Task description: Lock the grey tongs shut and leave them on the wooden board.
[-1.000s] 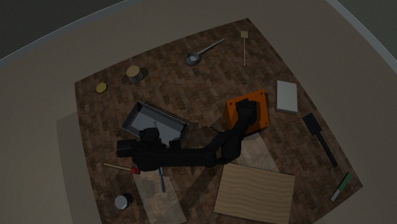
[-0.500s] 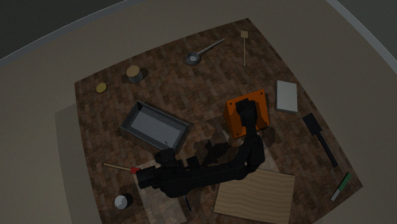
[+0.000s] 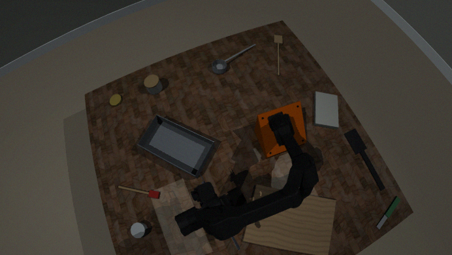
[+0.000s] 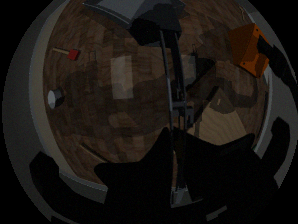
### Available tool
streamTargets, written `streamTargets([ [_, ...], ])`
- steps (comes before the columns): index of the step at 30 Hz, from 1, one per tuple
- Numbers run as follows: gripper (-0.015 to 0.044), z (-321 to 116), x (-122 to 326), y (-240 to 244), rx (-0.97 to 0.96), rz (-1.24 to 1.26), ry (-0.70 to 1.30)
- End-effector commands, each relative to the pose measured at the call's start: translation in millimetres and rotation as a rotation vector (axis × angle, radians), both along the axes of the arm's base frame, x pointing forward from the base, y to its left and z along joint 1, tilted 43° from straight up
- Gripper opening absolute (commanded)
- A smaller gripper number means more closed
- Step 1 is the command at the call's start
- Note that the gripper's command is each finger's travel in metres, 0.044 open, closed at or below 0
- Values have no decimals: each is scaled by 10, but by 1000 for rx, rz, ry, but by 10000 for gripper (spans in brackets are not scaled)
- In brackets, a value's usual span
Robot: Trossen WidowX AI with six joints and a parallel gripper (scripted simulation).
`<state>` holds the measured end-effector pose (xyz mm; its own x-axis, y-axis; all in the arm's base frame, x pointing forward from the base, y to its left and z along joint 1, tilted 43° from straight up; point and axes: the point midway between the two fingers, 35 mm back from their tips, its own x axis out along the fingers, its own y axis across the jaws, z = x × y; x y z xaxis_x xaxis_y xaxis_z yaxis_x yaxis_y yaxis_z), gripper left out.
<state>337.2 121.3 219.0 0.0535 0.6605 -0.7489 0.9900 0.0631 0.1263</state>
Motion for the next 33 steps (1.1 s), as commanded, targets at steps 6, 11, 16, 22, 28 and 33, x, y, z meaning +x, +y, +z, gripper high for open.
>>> streamTargets([
  [6,-150,189,-330,387,-41,87,-57],
  [11,-150,290,-542,579,-60,133,-92],
  [16,-150,388,-767,744,-74,175,-128],
  [22,-150,506,-1048,906,-82,224,-176],
  [28,-150,612,-1336,1029,-81,268,-220],
  [33,-150,699,-1577,1102,-75,302,-259],
])
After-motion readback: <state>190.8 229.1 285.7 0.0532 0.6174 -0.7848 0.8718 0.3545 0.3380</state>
